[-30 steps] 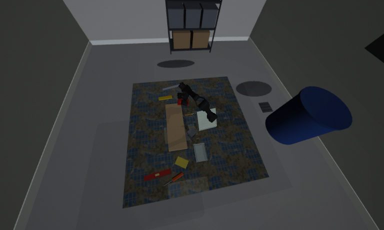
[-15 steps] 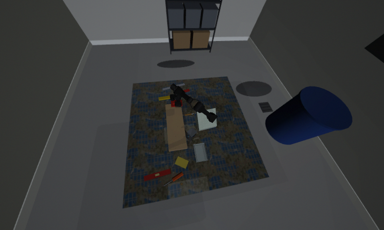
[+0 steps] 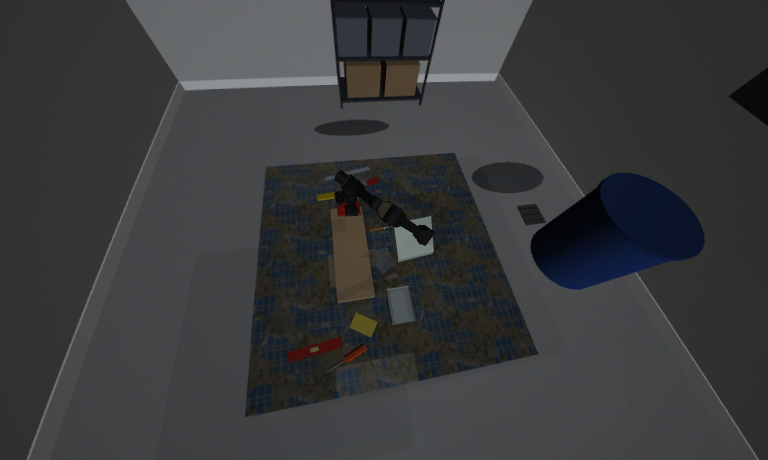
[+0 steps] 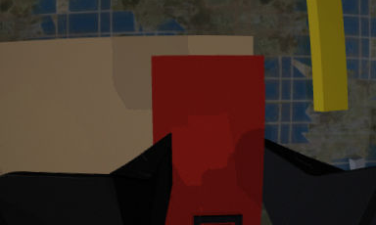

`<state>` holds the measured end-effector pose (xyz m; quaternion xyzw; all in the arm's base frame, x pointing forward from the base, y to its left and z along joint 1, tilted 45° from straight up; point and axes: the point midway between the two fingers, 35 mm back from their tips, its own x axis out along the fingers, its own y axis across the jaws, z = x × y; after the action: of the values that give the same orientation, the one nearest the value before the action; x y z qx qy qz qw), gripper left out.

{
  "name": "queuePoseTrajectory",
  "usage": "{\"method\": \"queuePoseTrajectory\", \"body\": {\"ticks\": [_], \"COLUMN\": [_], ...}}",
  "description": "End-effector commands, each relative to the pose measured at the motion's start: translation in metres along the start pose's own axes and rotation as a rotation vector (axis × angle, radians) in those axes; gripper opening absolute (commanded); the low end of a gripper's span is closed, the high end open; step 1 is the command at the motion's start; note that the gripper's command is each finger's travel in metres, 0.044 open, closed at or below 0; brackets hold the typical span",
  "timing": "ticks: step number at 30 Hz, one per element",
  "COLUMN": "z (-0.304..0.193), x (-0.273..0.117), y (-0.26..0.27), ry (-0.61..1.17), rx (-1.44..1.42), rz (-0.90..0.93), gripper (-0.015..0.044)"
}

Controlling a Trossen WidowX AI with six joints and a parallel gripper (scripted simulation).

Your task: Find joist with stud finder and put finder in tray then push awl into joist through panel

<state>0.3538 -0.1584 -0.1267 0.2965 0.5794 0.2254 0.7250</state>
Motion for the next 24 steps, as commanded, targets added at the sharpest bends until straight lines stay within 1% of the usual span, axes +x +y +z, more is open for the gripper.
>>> {"method": "queuePoseTrajectory", "body": {"ticks": [1, 19, 24], "z": [0.0, -0.01, -0.011], "x": [0.006, 0.043, 0.047], "y": [0.001, 0.0, 0.0], "ry": [-0.009, -0.009, -0.009], "rx": [0.003, 0.003, 0.003], "rz": [0.004, 0.005, 0.006], "gripper": [0.0, 0.0, 0.0]}}
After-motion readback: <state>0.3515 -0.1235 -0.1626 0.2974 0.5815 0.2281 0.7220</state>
